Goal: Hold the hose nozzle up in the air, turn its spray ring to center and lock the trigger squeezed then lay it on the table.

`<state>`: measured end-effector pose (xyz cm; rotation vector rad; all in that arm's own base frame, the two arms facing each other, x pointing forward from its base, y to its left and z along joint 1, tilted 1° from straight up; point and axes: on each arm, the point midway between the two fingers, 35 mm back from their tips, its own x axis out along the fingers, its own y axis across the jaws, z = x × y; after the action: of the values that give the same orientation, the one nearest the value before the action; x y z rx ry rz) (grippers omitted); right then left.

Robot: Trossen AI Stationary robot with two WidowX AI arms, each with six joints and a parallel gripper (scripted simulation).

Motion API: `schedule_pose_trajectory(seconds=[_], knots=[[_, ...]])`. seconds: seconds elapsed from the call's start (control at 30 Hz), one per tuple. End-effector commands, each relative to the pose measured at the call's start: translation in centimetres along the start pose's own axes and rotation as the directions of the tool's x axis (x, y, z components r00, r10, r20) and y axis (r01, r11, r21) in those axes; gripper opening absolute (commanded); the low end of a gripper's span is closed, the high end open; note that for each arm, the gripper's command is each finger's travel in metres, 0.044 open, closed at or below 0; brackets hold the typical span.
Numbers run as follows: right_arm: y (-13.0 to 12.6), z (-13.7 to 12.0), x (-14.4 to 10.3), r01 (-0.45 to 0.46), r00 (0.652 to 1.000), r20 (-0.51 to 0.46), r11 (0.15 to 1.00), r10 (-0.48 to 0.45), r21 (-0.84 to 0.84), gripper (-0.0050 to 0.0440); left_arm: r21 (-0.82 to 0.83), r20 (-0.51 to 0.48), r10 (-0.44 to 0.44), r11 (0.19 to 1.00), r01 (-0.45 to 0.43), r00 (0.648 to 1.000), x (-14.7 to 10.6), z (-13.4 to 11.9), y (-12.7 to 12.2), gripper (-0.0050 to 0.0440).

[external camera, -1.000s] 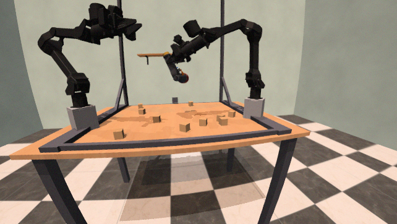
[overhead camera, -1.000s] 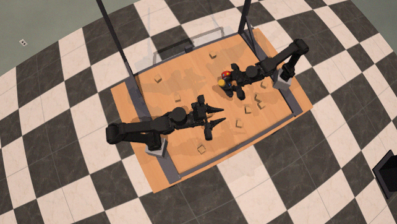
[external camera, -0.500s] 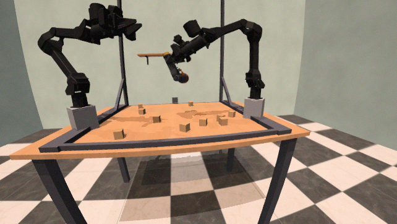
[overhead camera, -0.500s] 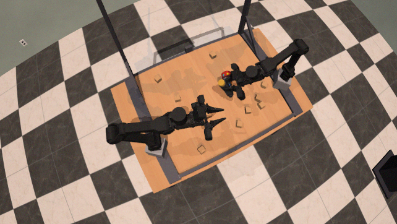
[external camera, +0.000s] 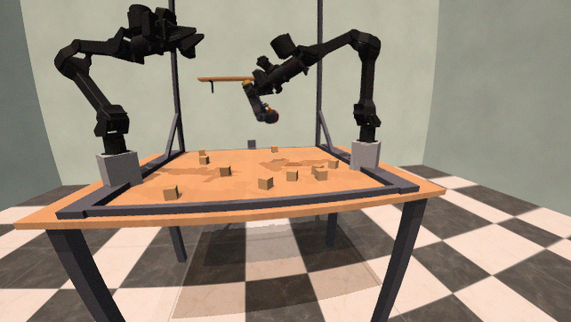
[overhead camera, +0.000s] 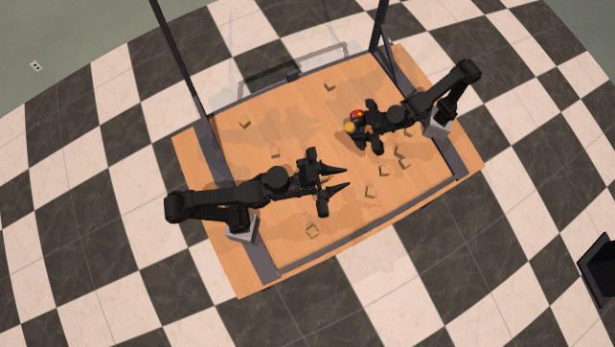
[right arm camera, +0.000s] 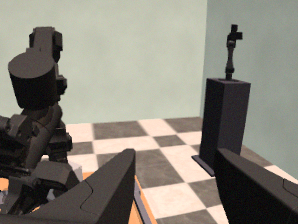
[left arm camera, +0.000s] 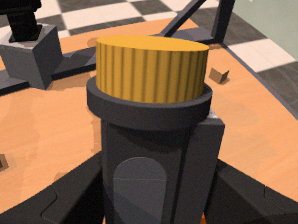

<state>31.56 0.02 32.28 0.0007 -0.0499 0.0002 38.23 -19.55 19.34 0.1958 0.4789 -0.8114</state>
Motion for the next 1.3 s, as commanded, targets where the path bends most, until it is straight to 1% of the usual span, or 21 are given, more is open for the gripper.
schedule_pose_trajectory(seconds=[0.0, 0.37, 0.4, 0.47, 0.5, 0.57, 0.67, 0.7, 0.77, 0.93, 0.97, 1.03, 1.07, 1.27], knots=[[0.0, 0.6, -0.1, 0.002, 1.0, 0.015, 1.0, -0.002, -0.002, 0.0171, 0.024, 0.041, -0.028, 0.999, 0.027, 0.999, -1.9, 0.0, -0.8, 0.017], [0.0, 0.6, -0.1, 0.002, 1.0, 0.015, 1.0, -0.002, -0.002, 0.0171, 0.047, 0.041, -0.09, 0.995, 0.088, 0.995, -3.3, -2.9, -1.9, 0.017], [0.0, 0.6, -0.1, 0.002, 1.0, 0.015, 1.0, -0.002, -0.002, 0.0171, 0.045, 0.044, -0.077, 0.996, 0.075, 0.996, -3.1, -2.3, -1.6, 0.017], [0.0, 0.6, -0.1, 0.002, 1.0, 0.015, 1.0, -0.002, -0.002, 0.0171, 0.045, 0.044, -0.077, 0.996, 0.075, 0.996, -3.1, -2.3, -1.6, 0.017], [0.0, 0.6, -0.1, 0.002, 1.0, 0.015, 1.0, -0.002, -0.002, 0.0171, 0.051, 0.039, -0.101, 0.994, 0.099, 0.994, -3.5, -3.5, -2.1, 0.017], [0.0, 0.6, -0.1, 0.002, 1.0, 0.015, 1.0, -0.002, -0.002, 0.0171, 0.047, 0.042, -0.087, 0.995, 0.085, 0.995, -3.2, -2.9, -1.8, 0.017], [0.0, 0.6, -0.1, 0.002, 1.0, 0.015, 1.0, -0.002, -0.002, 0.0171, 0.048, 0.042, -0.087, 0.995, 0.085, 0.995, -3.2, -2.8, -1.8, 0.017], [0.0, 0.6, -0.1, 0.002, 1.0, 0.015, 1.0, -0.002, -0.002, 0.0171, 0.052, 0.036, -0.112, 0.993, 0.11, 0.993, -3.7, -4.0, -2.3, 0.017], [0.0, 0.6, -0.1, 0.002, 1.0, 0.015, 1.0, -0.002, -0.002, 0.0171, 0.054, 0.034, -0.125, 0.991, 0.123, 0.992, -4.0, -4.8, -2.5, 0.017], [0.0, 0.6, -0.1, 0.002, 1.0, 0.015, 1.0, -0.002, -0.002, 0.0171, 0.062, 0.029, -0.152, 0.987, 0.15, 0.988, -4.6, -6.0, -3.0, 0.017], [0.0, 0.6, -0.1, 0.002, 1.0, 0.015, 1.0, -0.002, -0.002, 0.0171, 0.06, 0.032, -0.14, 0.989, 0.138, 0.99, -4.4, -5.4, -2.7, 0.017], [0.0, 0.6, -0.1, 0.002, 1.0, 0.015, 1.0, -0.002, -0.002, 0.0171, 0.06, 0.032, -0.14, 0.989, 0.138, 0.99, -4.4, -5.4, -2.7, 0.017], [0.0, 0.6, -0.1, 0.002, 1.0, 0.015, 1.0, -0.002, -0.002, 0.0171, 0.067, 0.029, -0.164, 0.985, 0.161, 0.986, -4.9, -6.5, -3.2, 0.017], [0.0, 0.6, -0.1, 0.002, 1.0, 0.015, 1.0, -0.002, -0.002, 0.0171, 0.07, 0.017, -0.201, 0.977, 0.199, 0.98, -5.6, -8.5, -3.8, 0.017]])
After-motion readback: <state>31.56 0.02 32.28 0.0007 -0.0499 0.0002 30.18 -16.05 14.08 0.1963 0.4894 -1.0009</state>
